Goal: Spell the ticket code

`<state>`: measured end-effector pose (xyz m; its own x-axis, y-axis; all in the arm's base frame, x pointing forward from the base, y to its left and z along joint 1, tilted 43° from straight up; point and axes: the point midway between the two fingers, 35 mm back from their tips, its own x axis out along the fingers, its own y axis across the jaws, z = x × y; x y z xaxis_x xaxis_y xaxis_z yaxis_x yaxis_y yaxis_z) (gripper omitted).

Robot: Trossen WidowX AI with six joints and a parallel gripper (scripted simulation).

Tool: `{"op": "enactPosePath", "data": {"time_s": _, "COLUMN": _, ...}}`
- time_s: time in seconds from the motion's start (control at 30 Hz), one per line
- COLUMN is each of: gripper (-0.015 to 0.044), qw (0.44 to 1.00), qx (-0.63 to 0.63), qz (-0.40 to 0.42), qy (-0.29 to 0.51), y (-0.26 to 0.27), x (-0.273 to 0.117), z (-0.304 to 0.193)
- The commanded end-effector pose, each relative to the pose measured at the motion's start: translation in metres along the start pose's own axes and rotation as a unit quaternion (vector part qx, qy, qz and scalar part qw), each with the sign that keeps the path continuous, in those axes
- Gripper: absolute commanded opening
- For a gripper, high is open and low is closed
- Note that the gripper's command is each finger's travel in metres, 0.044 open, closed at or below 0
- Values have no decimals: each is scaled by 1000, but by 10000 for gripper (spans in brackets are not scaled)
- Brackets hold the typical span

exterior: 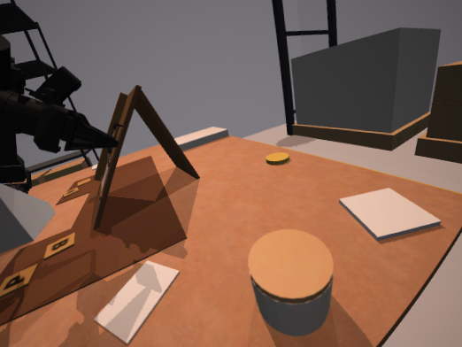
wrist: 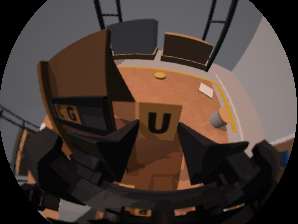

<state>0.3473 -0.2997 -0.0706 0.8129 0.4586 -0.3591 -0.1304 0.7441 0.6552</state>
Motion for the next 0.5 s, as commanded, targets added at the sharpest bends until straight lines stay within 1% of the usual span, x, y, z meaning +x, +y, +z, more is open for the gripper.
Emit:
{"op": "enactPosePath", "data": {"time_s": 0.0, "gripper": 0, "qw": 1000, "qx": 0, "qz": 1, "qy": -2, "y": 3, "x": -1, "z": 2}}
{"op": "enactPosePath", "data": {"time_s": 0.47, "gripper": 0, "qw": 1000, "qx": 0, "qz": 1, "qy": -2, "y": 9, "x": -1, "z": 2}}
